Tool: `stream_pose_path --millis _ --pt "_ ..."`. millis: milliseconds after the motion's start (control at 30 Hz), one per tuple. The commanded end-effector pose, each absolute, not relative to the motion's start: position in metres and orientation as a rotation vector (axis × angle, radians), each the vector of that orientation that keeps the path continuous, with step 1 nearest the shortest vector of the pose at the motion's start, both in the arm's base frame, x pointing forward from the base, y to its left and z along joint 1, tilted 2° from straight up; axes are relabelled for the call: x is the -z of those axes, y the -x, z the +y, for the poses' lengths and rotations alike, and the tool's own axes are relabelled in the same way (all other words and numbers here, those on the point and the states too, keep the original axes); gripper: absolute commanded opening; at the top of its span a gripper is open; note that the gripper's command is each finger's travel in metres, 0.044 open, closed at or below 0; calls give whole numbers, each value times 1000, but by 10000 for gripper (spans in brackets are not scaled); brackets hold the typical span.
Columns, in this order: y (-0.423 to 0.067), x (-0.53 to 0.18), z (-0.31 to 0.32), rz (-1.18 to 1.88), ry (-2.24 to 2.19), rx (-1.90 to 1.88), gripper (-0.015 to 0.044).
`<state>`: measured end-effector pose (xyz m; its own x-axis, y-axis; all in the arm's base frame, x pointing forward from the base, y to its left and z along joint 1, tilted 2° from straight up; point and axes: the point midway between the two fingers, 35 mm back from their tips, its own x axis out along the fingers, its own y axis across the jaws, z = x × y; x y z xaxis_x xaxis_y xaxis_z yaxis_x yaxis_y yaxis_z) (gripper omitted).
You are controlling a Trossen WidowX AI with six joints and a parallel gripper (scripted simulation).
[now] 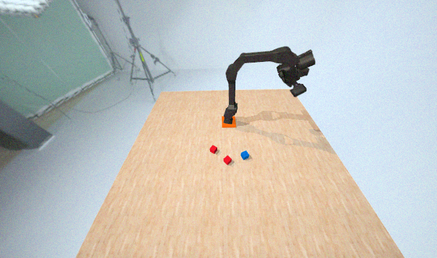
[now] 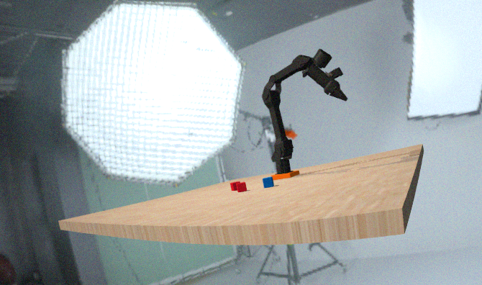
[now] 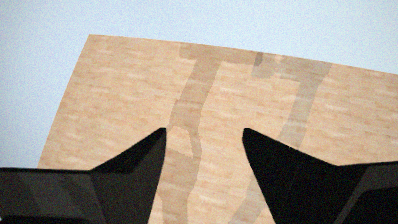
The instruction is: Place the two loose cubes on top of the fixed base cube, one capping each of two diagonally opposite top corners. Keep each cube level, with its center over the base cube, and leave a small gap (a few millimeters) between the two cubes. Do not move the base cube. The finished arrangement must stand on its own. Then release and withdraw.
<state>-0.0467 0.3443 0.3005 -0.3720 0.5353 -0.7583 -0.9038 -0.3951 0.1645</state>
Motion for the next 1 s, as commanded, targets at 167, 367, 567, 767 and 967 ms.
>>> stream_pose_path --millis 167,367,567,767,967 --pt "-45 -271 340 738 835 -1694 265" --pt "-103 -254 322 762 872 -1568 265" --pt "-155 -238 294 800 908 -1449 265" --pt "-200 -223 257 852 939 -1339 265" --pt "-237 -208 213 916 964 -1240 265"
